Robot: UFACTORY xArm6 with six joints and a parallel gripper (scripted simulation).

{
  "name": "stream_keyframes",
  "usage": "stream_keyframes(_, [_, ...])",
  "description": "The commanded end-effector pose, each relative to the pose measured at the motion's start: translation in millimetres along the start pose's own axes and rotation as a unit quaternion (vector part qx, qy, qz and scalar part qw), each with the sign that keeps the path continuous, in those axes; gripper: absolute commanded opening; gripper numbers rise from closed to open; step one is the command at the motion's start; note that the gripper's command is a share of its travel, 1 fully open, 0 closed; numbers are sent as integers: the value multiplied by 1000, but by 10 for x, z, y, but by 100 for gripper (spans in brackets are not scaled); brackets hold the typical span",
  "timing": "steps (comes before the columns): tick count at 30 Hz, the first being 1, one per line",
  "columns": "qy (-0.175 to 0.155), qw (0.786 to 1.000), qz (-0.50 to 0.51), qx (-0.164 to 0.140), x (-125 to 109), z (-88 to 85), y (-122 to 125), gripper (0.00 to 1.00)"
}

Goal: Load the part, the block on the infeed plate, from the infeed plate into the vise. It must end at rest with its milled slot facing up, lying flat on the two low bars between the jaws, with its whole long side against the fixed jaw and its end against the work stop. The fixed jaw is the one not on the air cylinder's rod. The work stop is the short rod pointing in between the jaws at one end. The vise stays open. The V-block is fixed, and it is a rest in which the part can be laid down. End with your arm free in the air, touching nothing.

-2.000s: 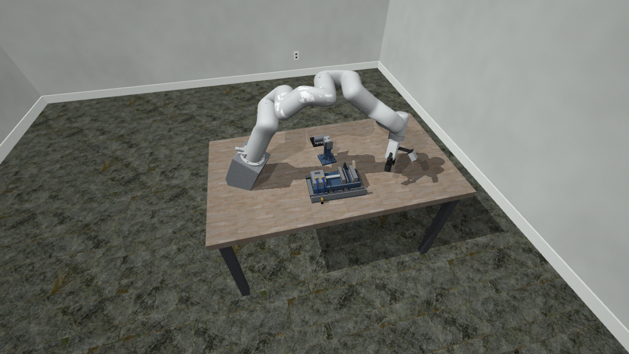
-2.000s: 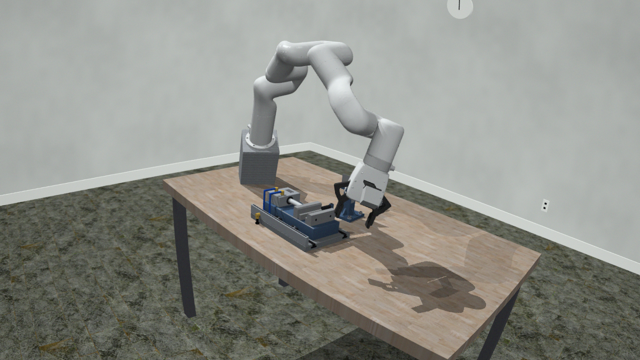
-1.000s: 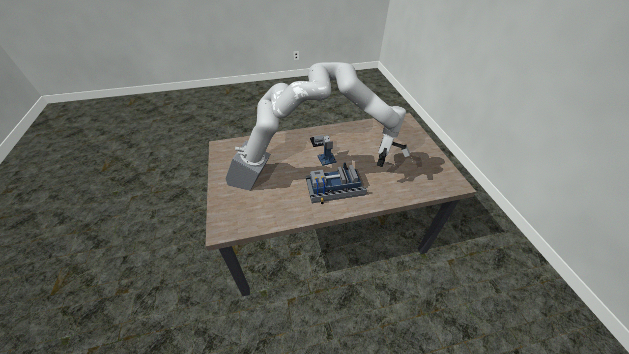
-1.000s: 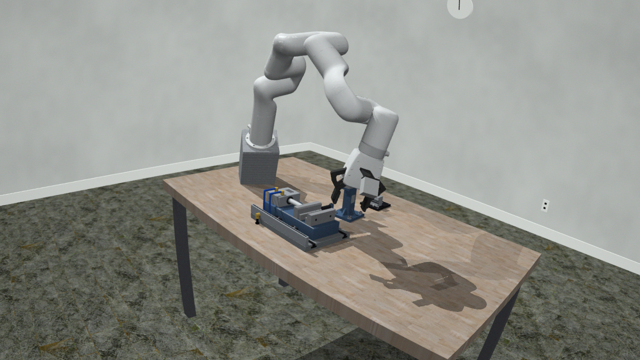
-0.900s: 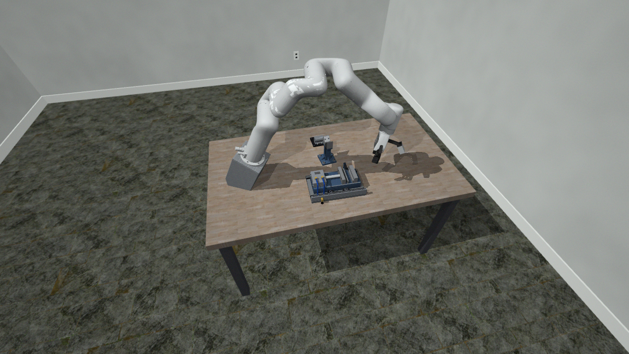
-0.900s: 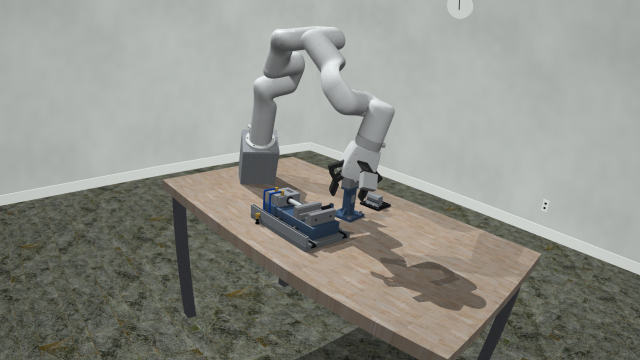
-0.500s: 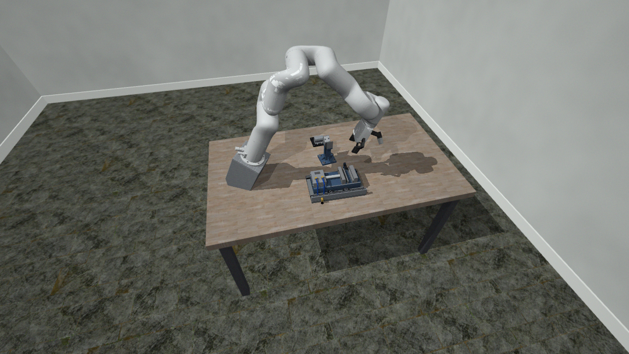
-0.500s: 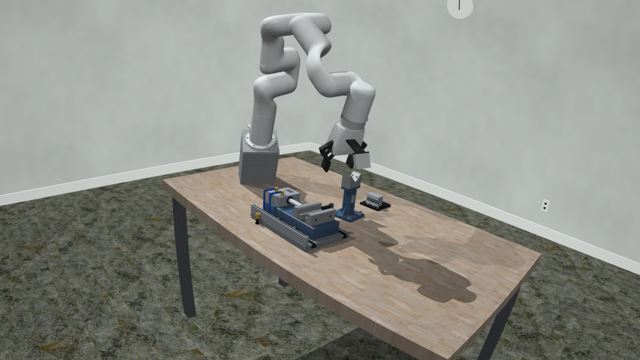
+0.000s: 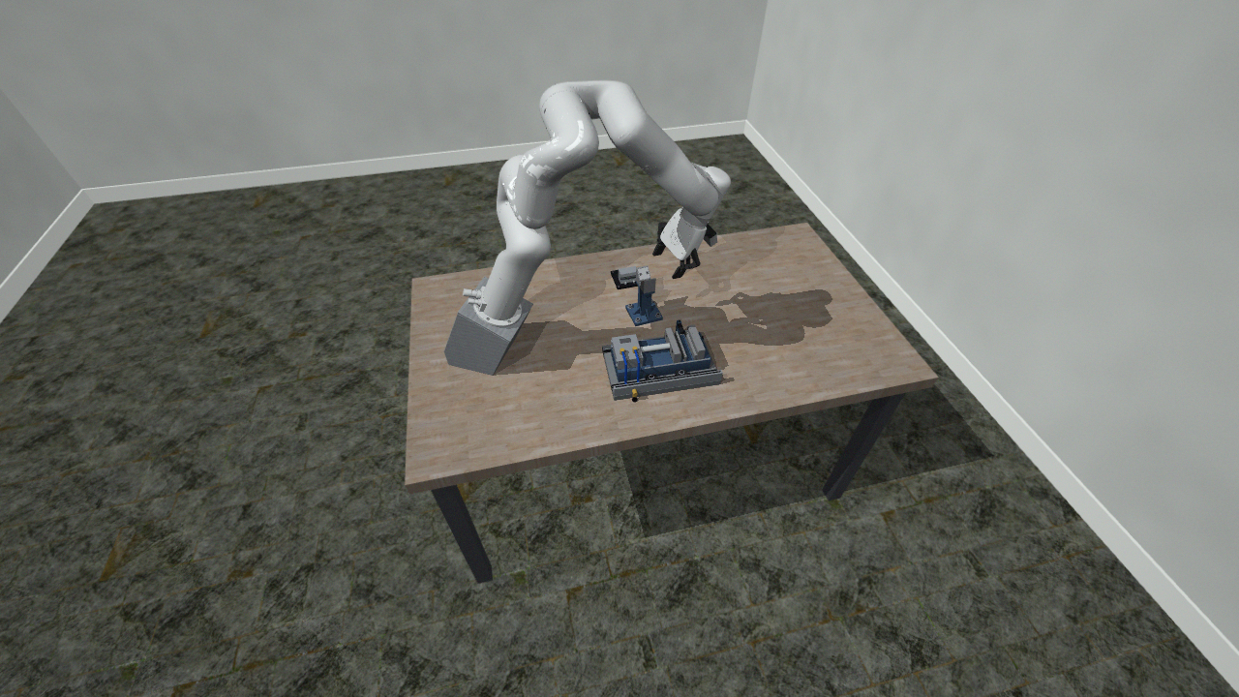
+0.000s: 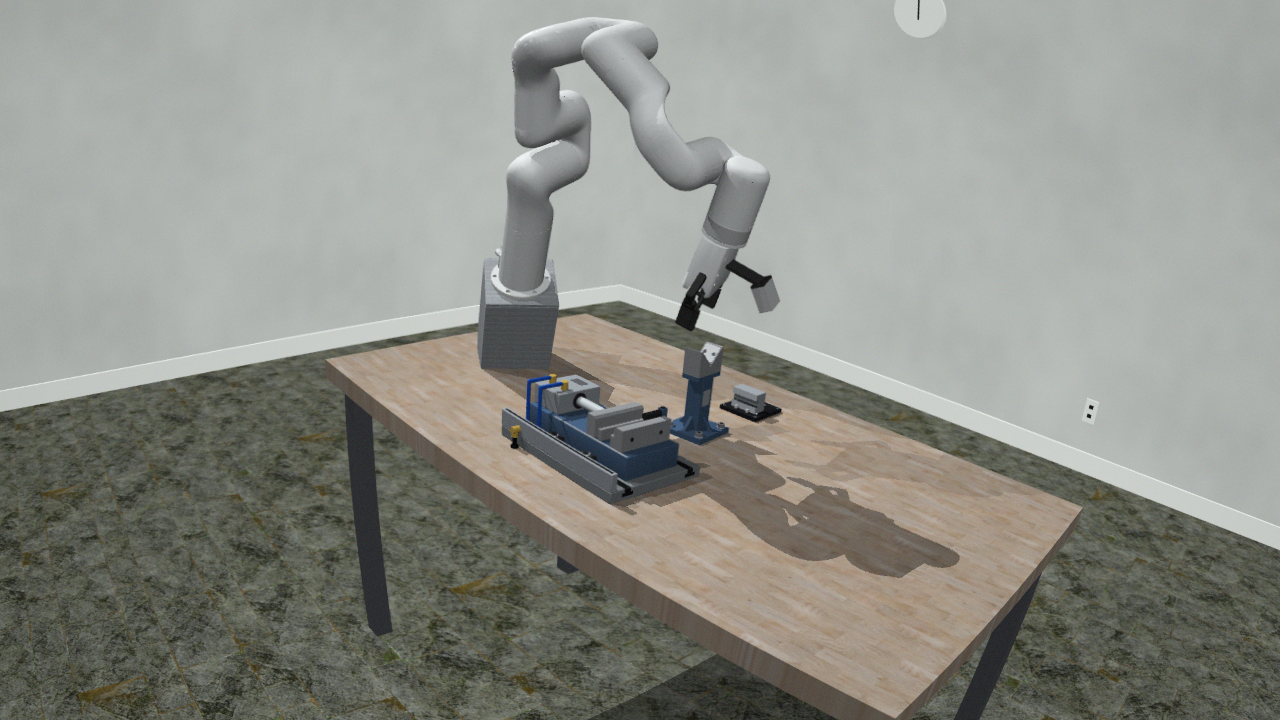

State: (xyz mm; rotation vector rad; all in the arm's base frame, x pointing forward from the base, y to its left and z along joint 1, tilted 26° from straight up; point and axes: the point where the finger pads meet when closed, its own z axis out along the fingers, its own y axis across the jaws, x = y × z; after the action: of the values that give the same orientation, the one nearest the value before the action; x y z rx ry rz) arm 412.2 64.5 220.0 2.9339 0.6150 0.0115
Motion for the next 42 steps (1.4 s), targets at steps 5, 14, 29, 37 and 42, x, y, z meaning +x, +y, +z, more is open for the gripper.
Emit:
stream_keyframes(5, [14, 985, -160, -56, 281, 103, -520, 100])
stream_keyframes(14, [32, 935, -336, -111, 484, 211, -1224, 100])
stream_keyframes(29, [60, 813, -553, -173, 535, 343, -2311, 100])
stream_keyframes(37, [61, 808, -559, -175, 532, 347, -2345, 89])
stream_keyframes(42, [61, 808, -559, -175, 532, 347, -2345, 89])
